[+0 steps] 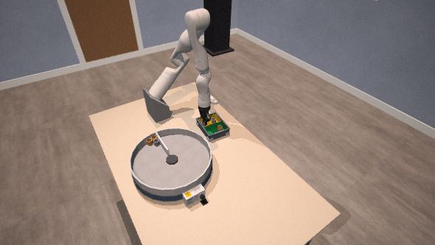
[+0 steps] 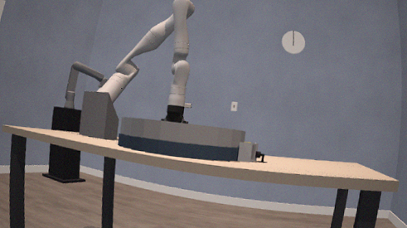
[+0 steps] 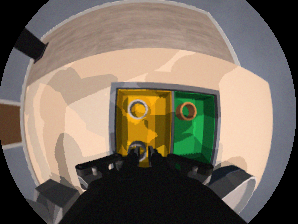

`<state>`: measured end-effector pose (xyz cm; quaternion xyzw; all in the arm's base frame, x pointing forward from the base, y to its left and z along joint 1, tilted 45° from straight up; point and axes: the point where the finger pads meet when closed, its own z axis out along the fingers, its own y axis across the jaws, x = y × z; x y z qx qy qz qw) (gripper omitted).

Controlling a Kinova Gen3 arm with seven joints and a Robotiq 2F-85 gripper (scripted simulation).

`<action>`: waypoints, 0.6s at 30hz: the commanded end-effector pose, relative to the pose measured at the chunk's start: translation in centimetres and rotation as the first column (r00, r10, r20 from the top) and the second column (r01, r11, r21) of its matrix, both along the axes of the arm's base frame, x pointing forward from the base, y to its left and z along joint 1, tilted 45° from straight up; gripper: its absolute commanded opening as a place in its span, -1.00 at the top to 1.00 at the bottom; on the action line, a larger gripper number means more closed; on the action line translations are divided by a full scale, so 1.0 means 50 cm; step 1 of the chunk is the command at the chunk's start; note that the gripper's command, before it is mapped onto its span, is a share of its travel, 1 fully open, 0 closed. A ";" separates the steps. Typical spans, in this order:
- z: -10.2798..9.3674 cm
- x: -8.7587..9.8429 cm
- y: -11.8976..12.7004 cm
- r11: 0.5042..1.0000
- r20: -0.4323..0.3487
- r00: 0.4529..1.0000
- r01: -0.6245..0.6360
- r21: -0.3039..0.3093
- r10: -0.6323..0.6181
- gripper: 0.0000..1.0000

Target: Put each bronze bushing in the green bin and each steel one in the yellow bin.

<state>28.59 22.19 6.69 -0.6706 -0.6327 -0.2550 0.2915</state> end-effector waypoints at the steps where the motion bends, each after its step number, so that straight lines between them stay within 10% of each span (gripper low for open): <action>1: 0.002 0.001 -0.005 1.000 -0.002 1.000 0.001 -0.002 -0.001 0.69; 18: 0.008 0.001 -0.009 1.000 0.000 1.000 0.000 -0.002 0.000 0.69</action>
